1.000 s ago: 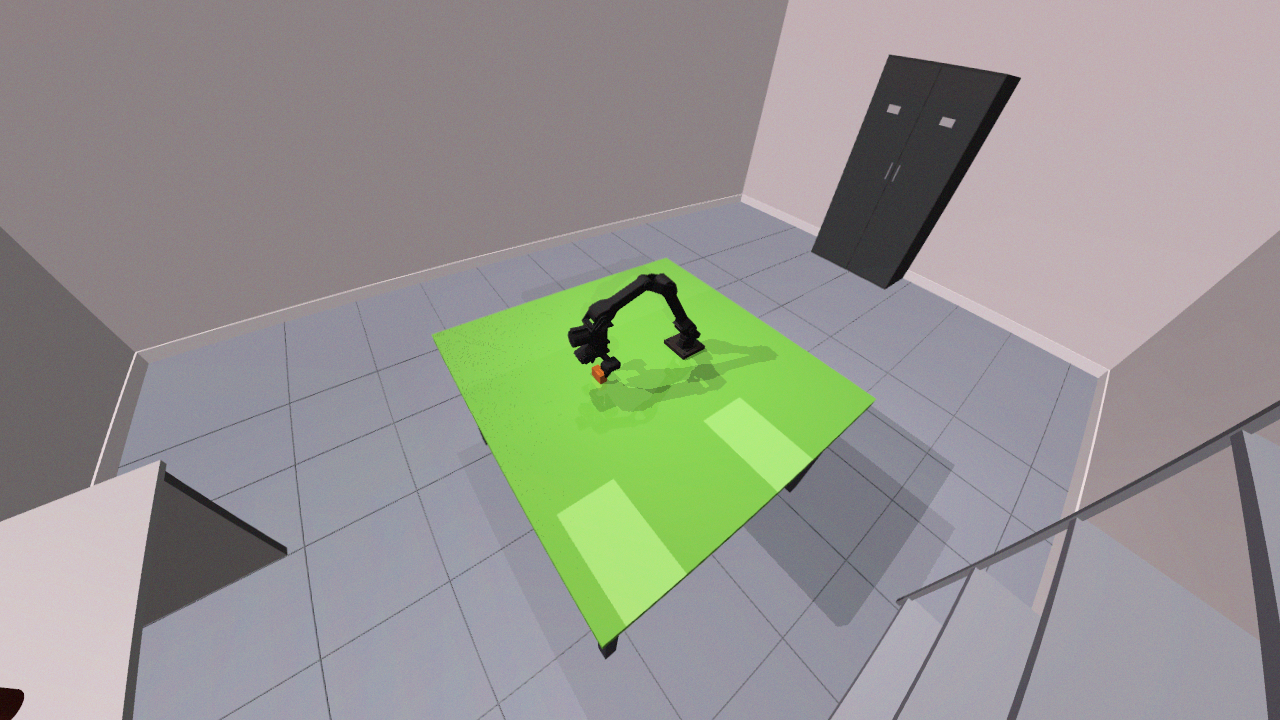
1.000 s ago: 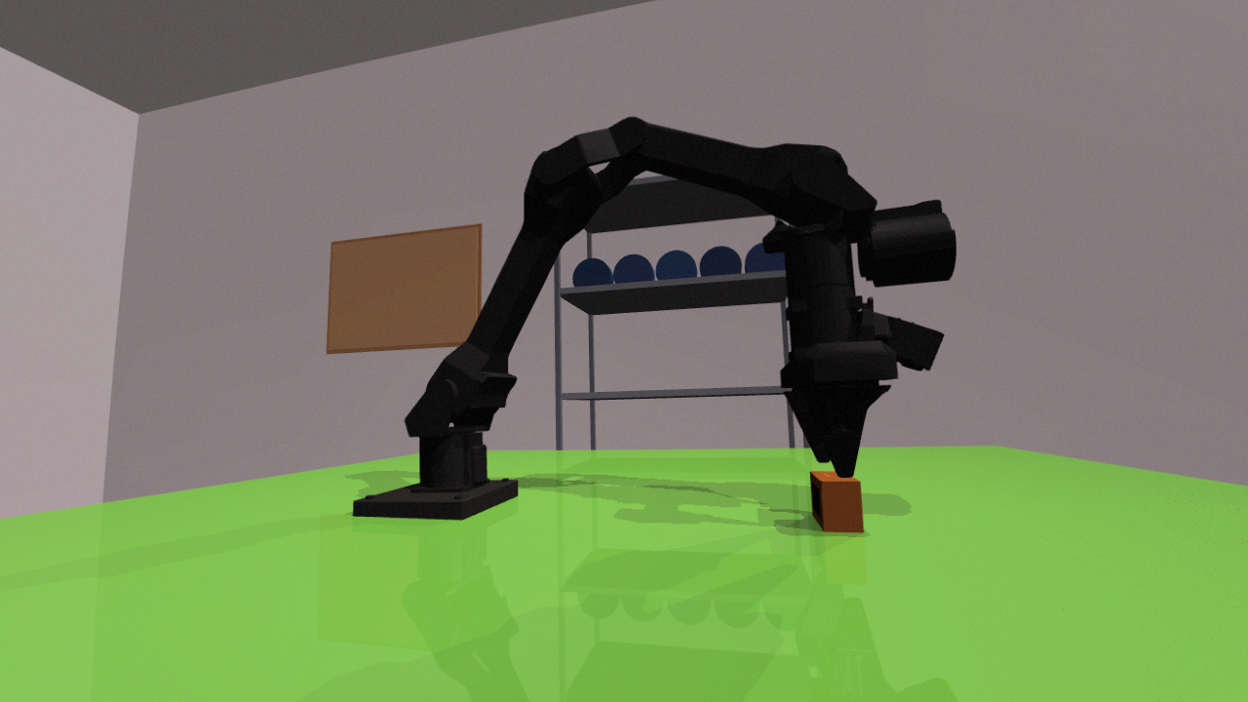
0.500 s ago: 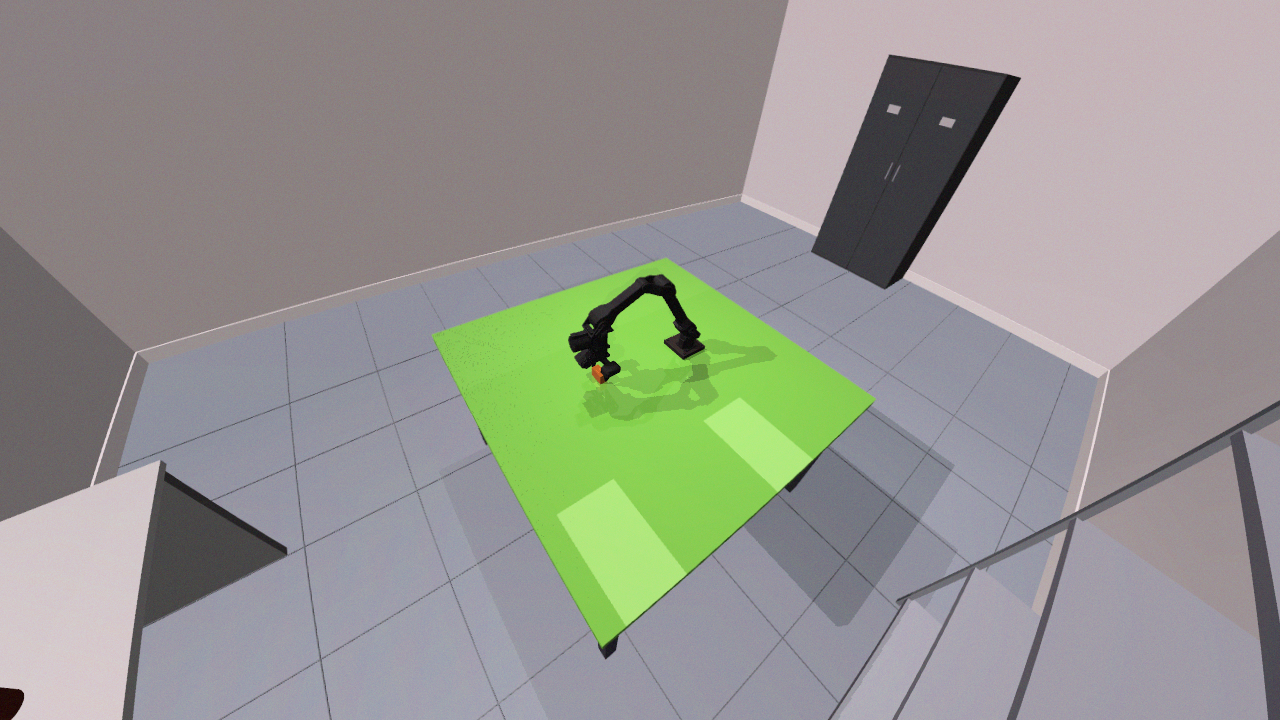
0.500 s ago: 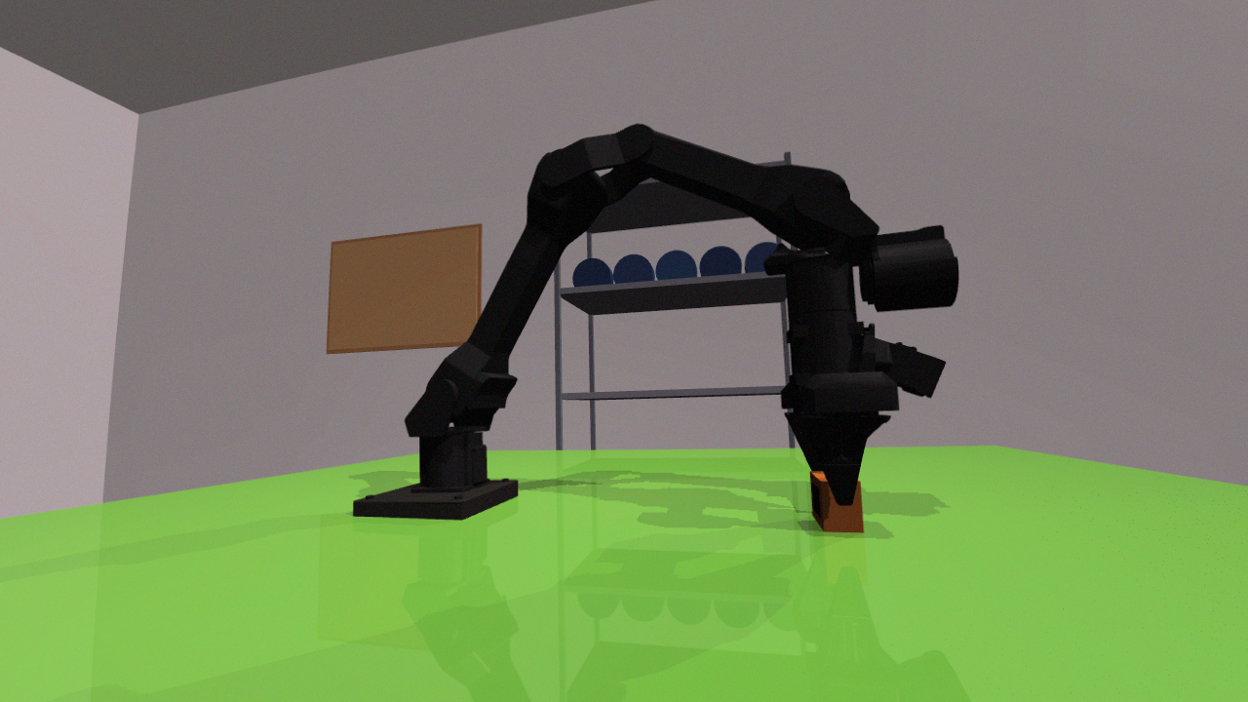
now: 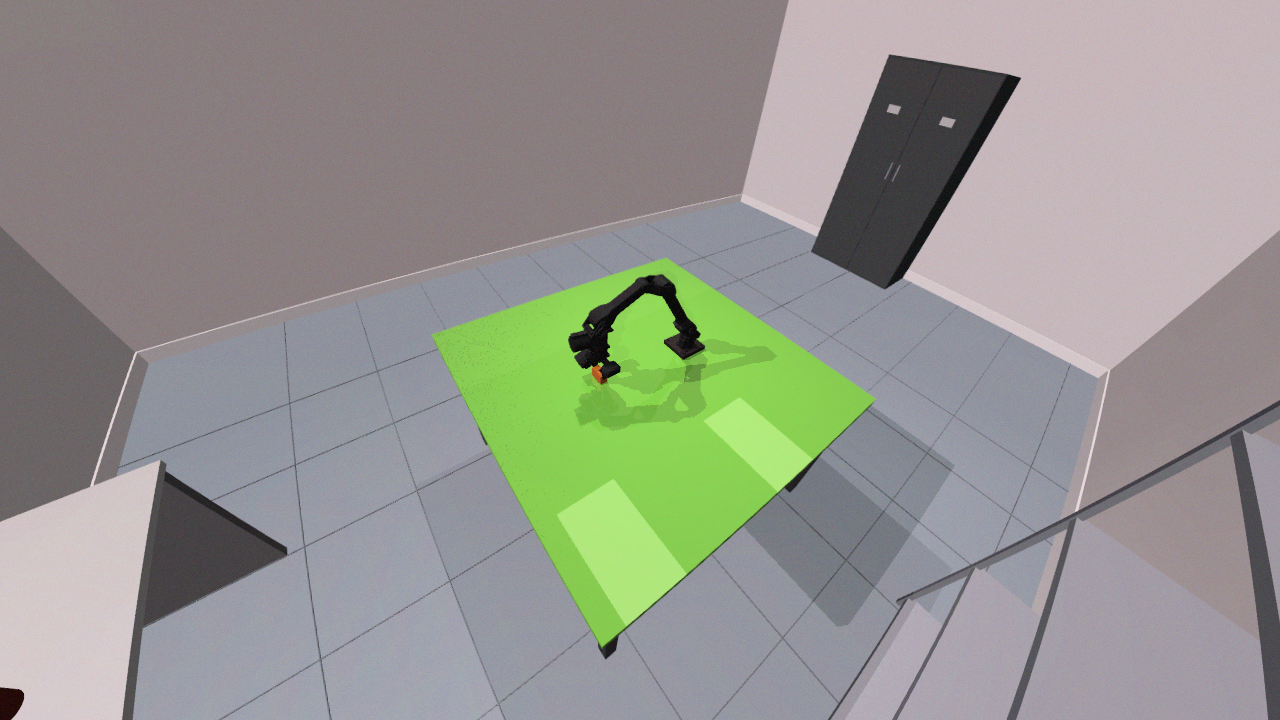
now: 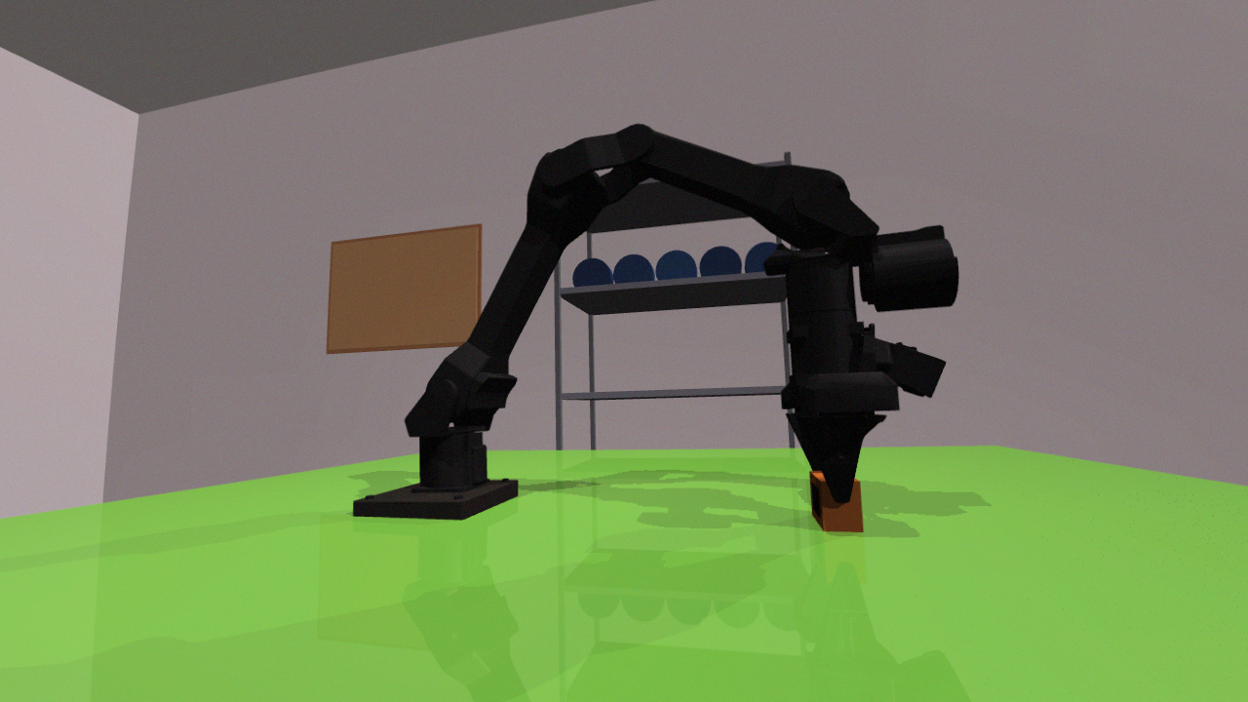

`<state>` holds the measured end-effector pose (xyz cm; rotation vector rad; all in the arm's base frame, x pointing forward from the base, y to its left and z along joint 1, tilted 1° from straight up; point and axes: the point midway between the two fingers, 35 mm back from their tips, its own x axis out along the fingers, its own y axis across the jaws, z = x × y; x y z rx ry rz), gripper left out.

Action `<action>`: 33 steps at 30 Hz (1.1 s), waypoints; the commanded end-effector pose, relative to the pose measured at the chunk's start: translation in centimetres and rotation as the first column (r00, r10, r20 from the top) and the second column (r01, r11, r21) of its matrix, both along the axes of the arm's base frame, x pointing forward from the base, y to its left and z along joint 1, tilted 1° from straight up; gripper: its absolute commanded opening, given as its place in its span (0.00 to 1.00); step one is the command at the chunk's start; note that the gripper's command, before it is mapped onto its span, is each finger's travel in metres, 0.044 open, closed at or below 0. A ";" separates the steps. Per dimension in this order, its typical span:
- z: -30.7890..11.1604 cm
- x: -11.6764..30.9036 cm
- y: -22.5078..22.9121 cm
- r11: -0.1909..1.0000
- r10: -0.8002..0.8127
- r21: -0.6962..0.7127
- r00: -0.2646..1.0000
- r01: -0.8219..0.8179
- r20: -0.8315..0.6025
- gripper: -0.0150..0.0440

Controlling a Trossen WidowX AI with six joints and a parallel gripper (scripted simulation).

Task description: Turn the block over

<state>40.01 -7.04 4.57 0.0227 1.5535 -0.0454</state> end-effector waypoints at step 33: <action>2.2 0.4 -0.1 1.000 -0.004 -0.007 0.986 0.005 0.168 0.25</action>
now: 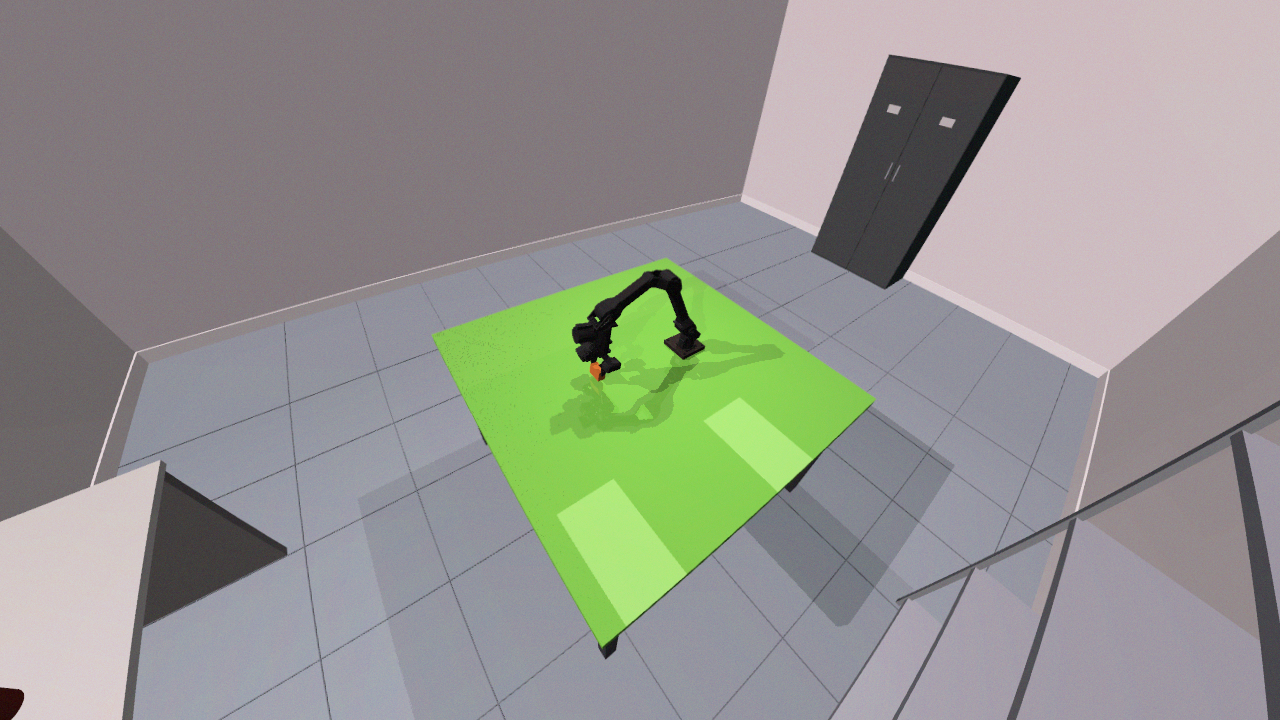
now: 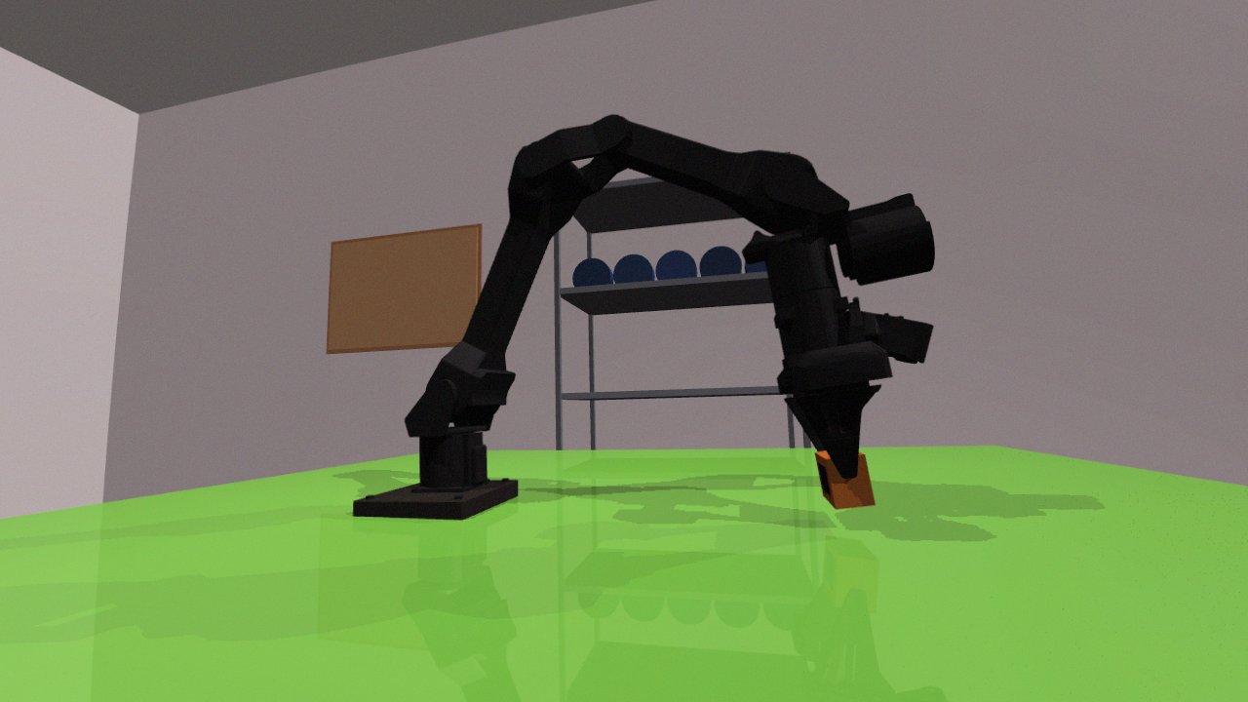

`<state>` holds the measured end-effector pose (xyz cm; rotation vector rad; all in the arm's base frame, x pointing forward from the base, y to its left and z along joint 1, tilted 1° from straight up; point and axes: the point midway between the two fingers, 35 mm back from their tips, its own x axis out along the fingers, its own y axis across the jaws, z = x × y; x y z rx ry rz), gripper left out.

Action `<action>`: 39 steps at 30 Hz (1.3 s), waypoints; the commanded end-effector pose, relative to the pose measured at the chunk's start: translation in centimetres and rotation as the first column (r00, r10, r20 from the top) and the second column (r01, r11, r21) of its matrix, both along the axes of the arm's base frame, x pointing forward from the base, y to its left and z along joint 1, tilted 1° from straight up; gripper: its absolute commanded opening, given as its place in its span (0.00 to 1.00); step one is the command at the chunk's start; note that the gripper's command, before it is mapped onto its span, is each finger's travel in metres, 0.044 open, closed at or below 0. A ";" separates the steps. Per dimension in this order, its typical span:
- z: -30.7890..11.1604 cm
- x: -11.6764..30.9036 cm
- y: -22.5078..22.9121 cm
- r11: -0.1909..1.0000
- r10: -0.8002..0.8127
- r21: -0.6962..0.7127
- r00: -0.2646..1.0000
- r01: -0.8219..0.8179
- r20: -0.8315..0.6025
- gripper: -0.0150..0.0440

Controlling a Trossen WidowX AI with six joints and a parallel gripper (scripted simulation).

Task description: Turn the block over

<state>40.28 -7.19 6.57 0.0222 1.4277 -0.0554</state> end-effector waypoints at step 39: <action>-1.8 0.2 -0.1 1.000 0.016 -0.025 0.864 -0.004 0.503 0.25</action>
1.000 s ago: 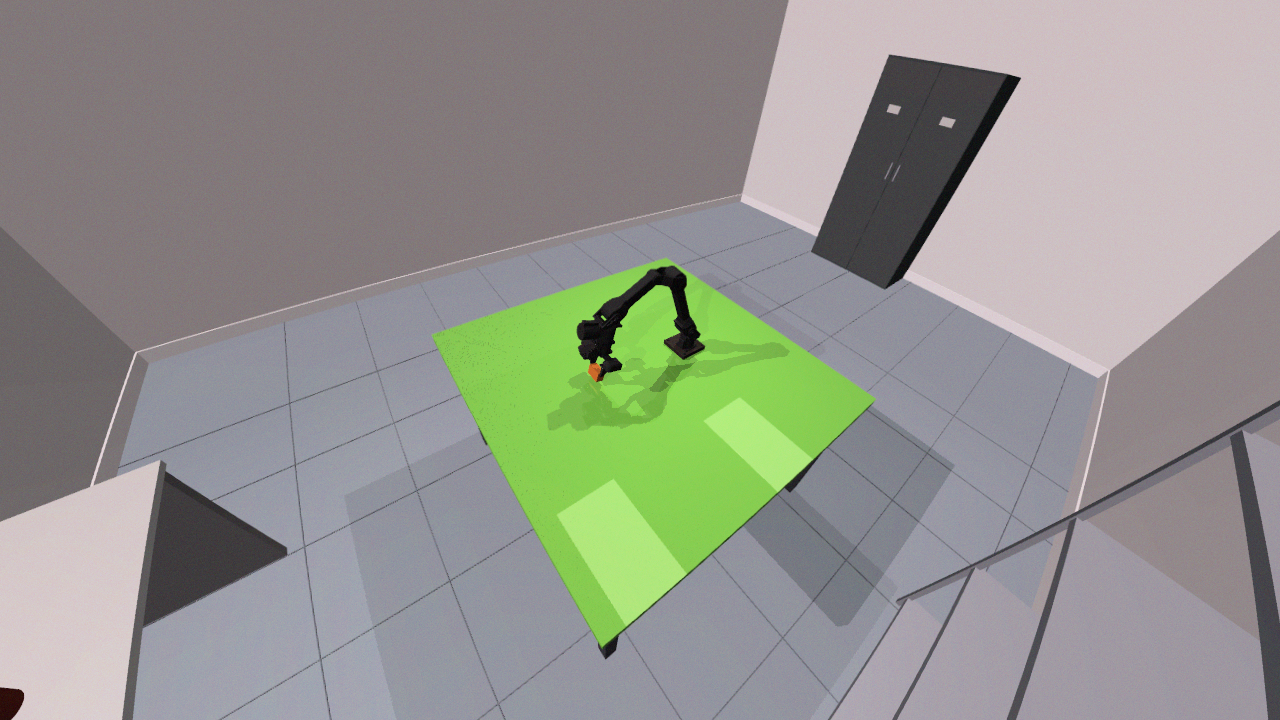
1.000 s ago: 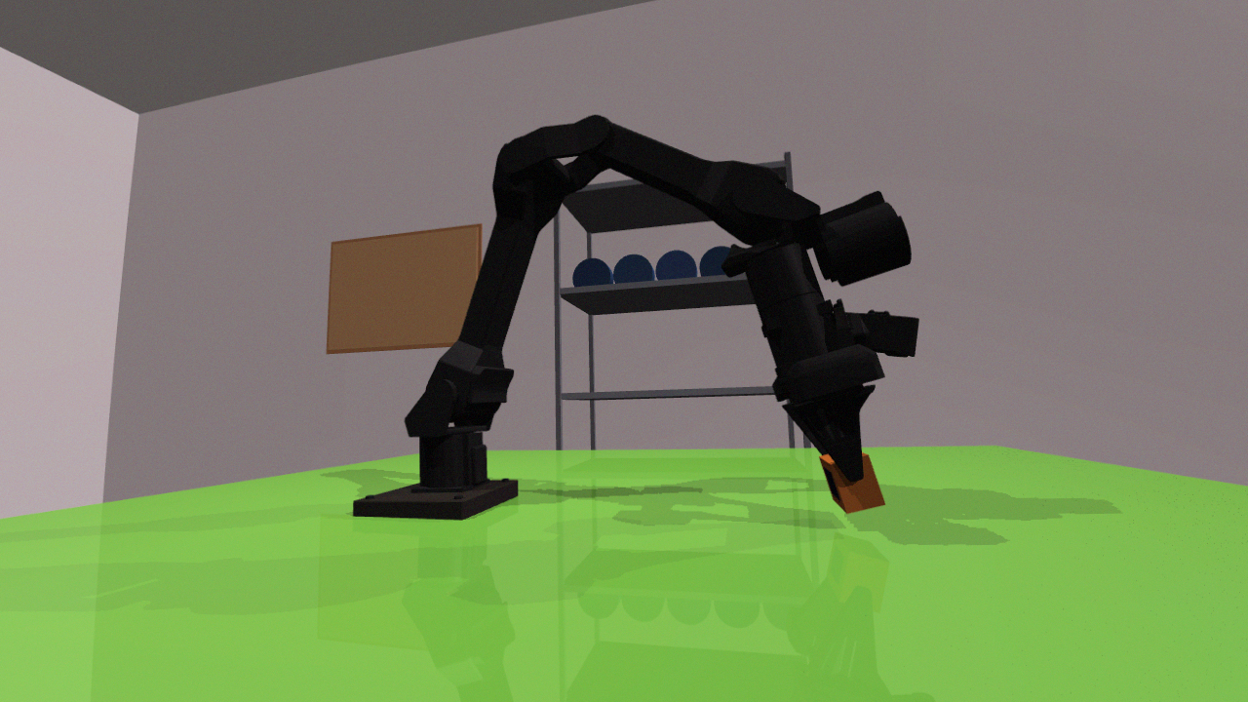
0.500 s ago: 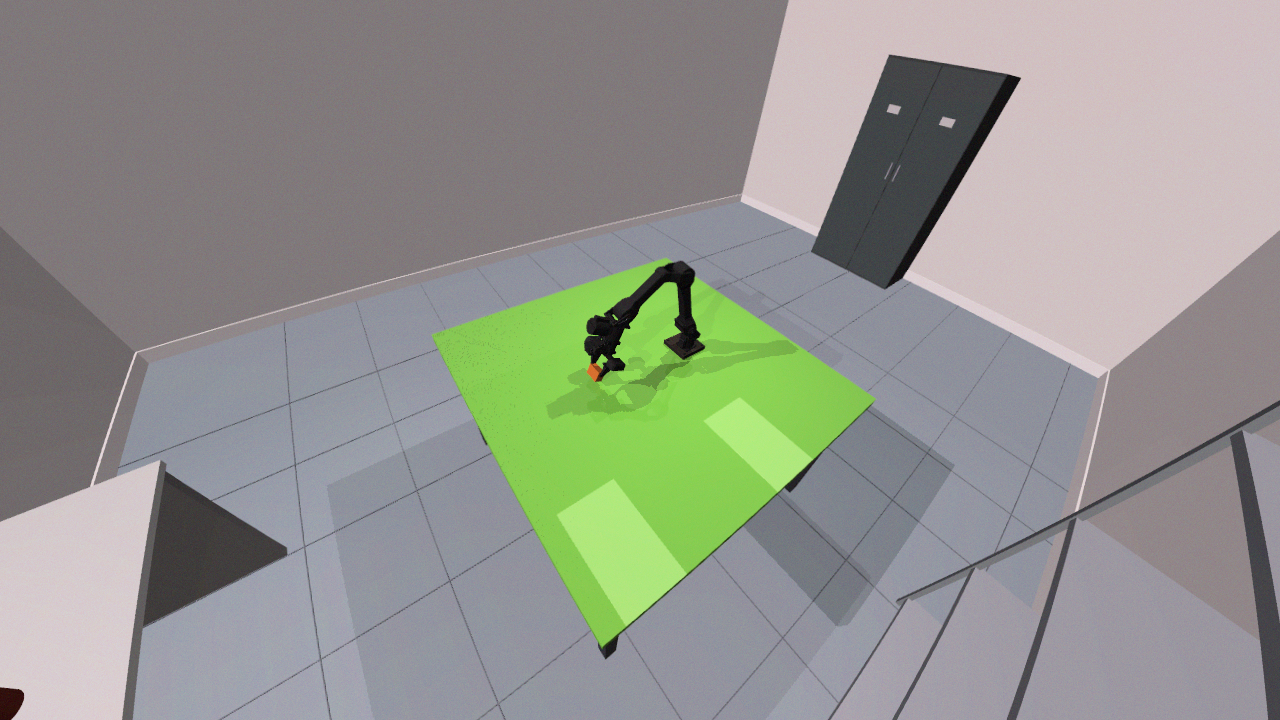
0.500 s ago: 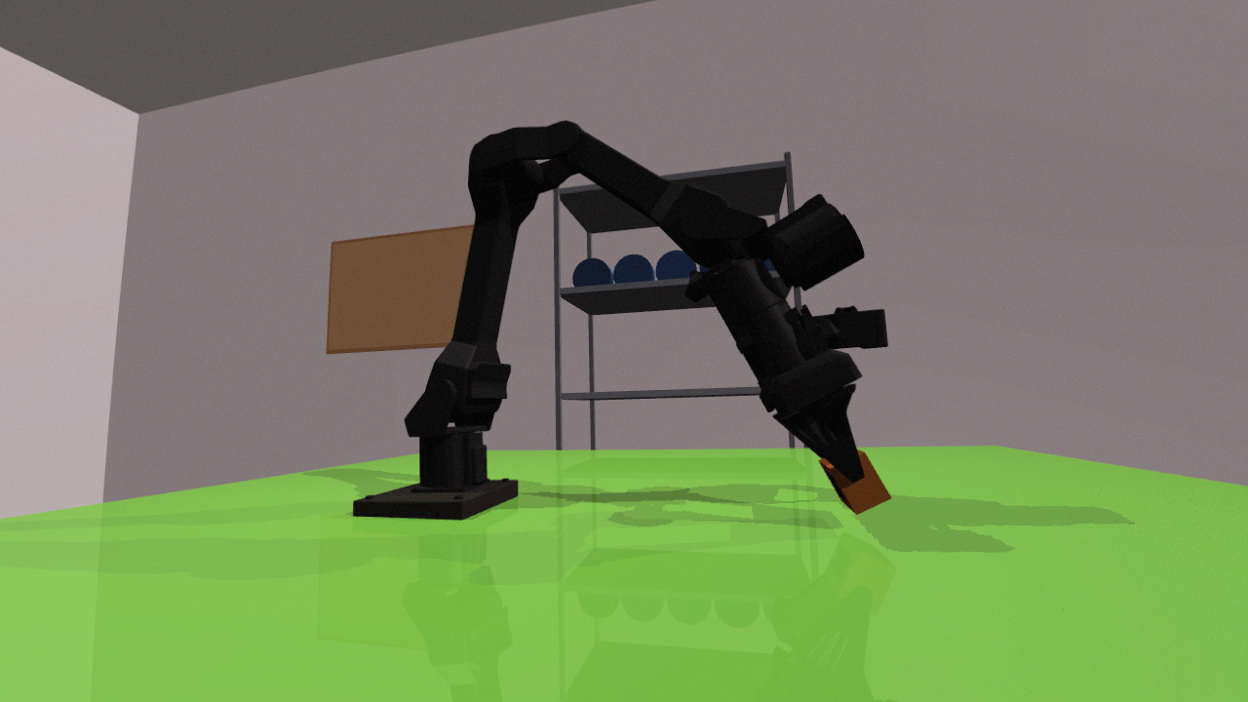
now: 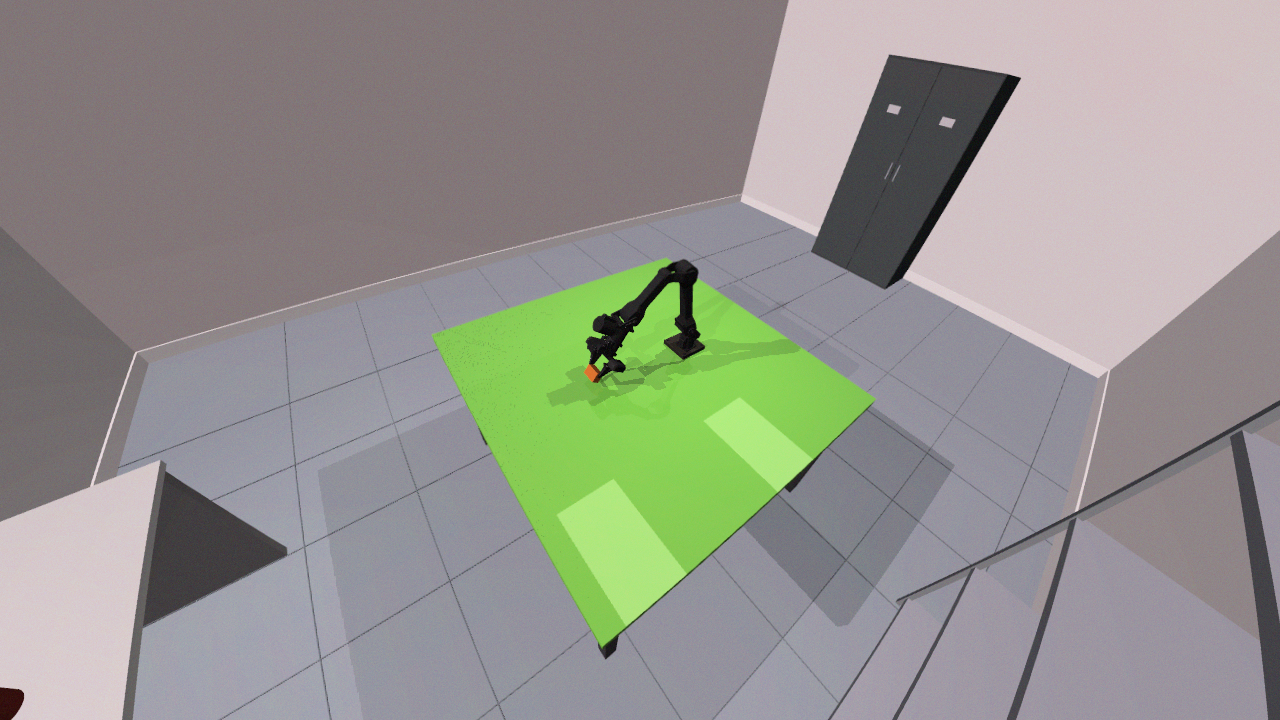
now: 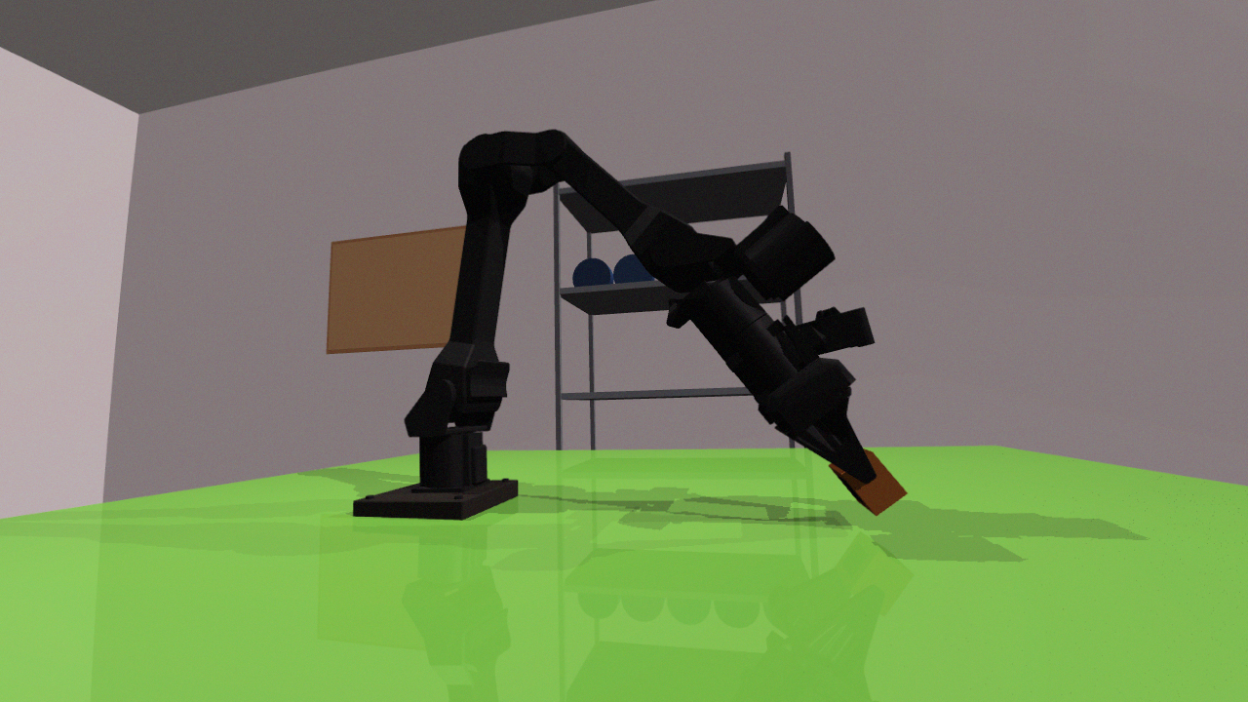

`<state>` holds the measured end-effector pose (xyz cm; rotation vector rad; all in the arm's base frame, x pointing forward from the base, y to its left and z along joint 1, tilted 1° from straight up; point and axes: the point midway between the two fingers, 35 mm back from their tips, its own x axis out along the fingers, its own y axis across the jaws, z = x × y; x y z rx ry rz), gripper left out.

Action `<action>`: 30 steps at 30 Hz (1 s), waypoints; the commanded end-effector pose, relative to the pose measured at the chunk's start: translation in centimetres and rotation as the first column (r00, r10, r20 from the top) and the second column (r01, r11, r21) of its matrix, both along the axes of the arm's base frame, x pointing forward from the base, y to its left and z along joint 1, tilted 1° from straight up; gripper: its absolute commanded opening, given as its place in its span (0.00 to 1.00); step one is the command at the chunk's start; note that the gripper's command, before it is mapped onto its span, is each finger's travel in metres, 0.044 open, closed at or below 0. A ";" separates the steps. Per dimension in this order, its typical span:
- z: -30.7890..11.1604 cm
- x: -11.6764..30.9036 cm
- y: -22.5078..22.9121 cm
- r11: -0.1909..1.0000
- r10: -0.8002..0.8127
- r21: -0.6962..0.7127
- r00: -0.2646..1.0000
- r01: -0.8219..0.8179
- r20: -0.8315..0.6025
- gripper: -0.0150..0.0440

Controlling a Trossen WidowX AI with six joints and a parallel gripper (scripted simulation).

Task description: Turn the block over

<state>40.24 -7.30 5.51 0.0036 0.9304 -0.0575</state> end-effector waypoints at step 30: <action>-3.0 -0.9 0.2 1.000 0.018 -0.022 0.883 -0.009 0.469 0.25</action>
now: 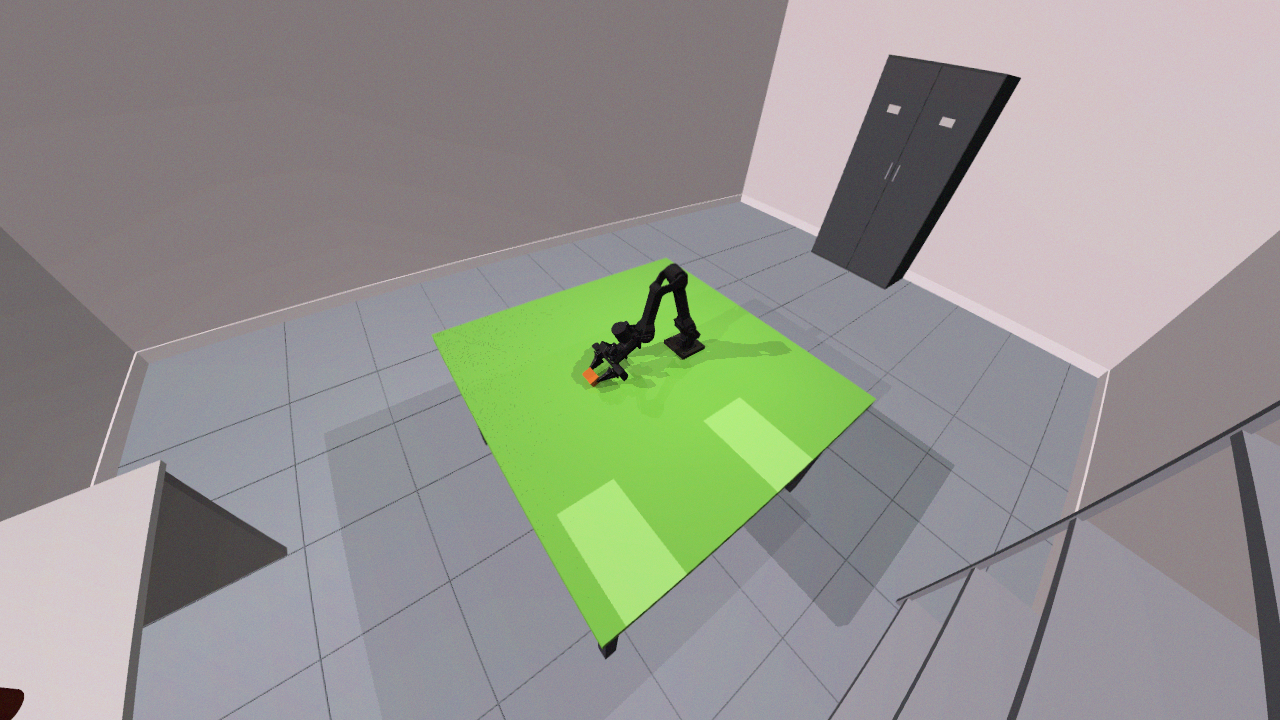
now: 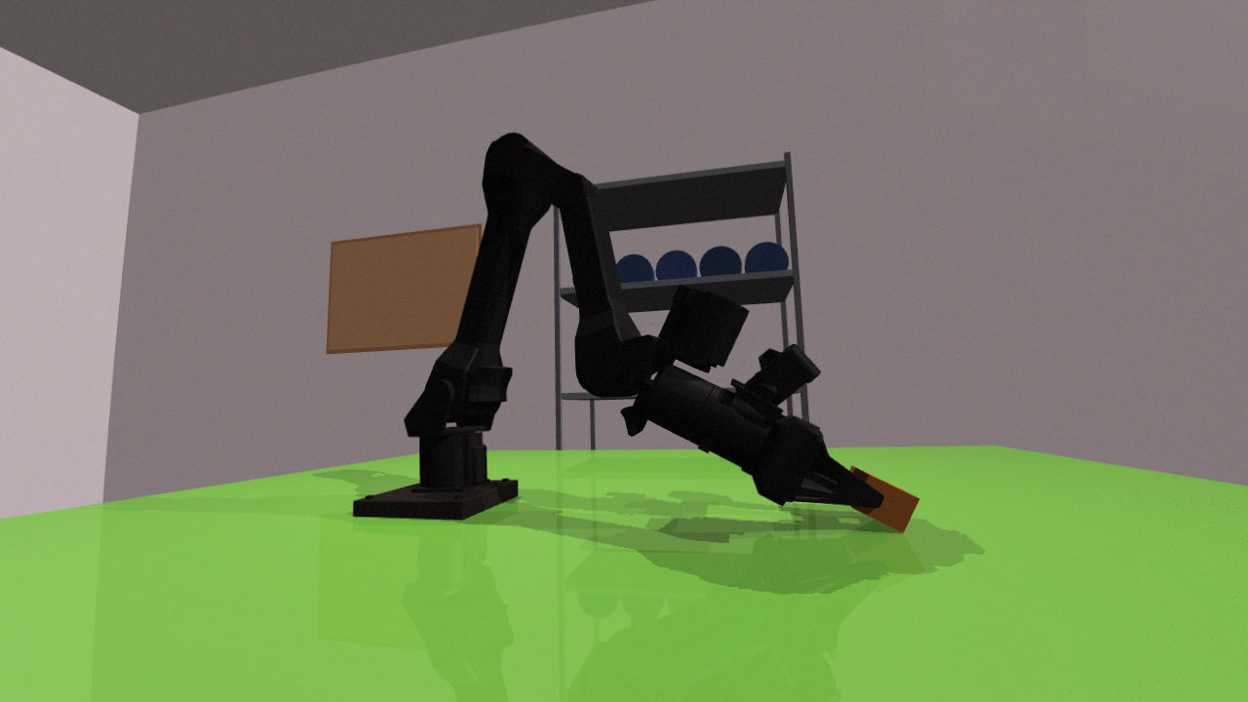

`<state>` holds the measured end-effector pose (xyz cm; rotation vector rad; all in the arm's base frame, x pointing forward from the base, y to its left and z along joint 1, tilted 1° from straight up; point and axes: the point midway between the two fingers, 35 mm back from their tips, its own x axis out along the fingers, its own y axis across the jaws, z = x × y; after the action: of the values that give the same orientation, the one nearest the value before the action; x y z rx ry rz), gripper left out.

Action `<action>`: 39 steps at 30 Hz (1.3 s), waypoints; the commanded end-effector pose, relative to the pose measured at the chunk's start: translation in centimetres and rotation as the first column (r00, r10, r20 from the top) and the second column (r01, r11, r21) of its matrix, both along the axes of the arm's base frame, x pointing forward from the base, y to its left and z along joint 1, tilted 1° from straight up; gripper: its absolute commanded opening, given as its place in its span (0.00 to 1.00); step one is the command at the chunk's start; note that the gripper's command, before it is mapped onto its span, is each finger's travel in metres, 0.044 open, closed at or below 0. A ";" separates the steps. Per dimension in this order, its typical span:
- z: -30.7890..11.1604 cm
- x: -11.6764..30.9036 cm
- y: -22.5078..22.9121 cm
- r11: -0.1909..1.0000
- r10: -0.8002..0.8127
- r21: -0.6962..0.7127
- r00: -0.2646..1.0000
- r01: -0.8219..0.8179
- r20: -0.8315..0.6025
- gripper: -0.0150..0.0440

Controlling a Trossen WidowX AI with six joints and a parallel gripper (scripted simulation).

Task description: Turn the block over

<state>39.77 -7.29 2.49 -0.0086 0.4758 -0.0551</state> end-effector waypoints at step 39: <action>0.4 -0.6 0.2 1.000 0.007 0.000 0.998 -0.007 0.066 1.00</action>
<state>39.19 -7.15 2.90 -0.0122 0.4118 -0.0532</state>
